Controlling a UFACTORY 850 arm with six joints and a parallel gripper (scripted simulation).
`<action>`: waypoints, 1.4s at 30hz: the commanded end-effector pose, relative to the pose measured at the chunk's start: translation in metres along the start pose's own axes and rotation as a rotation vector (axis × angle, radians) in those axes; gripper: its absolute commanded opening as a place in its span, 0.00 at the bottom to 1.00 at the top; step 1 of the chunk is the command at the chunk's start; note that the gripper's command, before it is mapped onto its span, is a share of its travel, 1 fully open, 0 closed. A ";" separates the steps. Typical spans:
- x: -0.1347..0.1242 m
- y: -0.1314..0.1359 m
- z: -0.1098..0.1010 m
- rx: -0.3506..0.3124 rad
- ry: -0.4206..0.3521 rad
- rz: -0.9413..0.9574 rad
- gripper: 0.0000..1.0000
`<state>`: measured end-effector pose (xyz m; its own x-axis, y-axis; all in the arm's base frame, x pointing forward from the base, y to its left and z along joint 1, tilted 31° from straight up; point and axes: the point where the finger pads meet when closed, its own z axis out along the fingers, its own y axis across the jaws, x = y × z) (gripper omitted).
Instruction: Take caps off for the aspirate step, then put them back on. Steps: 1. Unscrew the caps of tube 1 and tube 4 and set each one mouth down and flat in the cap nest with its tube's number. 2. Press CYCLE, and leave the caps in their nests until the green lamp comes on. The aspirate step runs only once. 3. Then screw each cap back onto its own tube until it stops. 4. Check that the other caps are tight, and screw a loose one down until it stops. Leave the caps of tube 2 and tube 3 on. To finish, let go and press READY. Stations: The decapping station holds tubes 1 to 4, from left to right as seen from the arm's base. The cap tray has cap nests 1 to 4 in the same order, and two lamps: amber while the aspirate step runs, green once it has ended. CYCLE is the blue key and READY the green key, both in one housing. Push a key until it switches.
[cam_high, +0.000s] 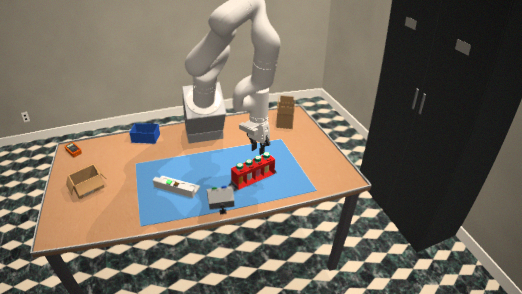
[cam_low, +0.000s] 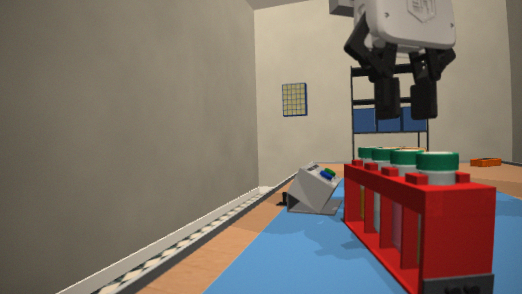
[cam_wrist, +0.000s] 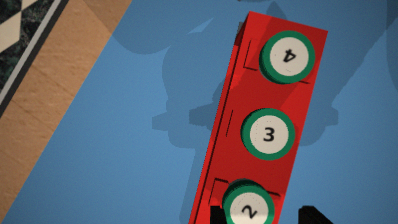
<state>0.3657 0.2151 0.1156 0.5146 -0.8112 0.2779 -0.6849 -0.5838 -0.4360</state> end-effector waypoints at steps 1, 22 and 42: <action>-0.001 -0.001 0.000 -0.004 0.006 -0.001 0.46; -0.001 -0.001 0.035 -0.004 0.006 -0.001 0.46; -0.001 -0.001 0.044 -0.004 0.006 -0.001 0.46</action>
<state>0.3874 0.2172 0.0795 0.5125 -0.8105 0.2835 -0.6864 -0.5851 -0.4319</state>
